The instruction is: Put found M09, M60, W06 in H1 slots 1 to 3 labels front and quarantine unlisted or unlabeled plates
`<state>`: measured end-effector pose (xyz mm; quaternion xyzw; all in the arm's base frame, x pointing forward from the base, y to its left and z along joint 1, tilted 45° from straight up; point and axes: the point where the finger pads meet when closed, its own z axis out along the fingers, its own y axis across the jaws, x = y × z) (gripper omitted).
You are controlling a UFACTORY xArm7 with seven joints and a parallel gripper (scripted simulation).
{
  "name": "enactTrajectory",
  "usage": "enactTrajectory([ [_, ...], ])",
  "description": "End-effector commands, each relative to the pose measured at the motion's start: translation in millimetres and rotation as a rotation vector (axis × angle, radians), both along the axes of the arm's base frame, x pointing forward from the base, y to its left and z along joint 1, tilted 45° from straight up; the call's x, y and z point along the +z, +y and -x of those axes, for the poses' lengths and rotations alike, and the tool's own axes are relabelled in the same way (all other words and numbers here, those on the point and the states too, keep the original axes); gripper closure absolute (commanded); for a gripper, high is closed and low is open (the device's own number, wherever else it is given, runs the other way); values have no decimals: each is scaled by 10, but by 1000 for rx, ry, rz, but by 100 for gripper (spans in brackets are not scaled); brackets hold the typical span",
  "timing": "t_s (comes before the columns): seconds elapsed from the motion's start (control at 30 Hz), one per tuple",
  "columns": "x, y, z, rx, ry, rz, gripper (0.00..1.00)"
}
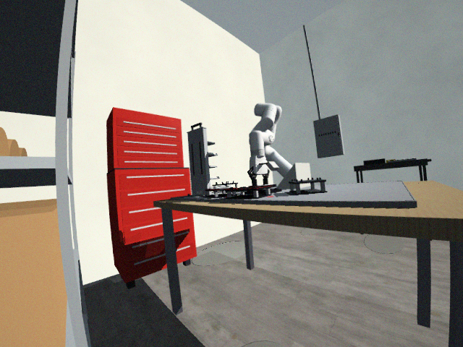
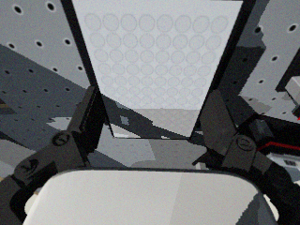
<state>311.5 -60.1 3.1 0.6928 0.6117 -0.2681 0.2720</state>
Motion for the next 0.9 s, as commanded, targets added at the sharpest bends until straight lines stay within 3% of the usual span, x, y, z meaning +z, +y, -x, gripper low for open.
enactTrajectory([
  [0.0,0,10,-12,2,-2,-2,100],
  [0.87,-62,-52,-9,2,-2,-2,100],
])
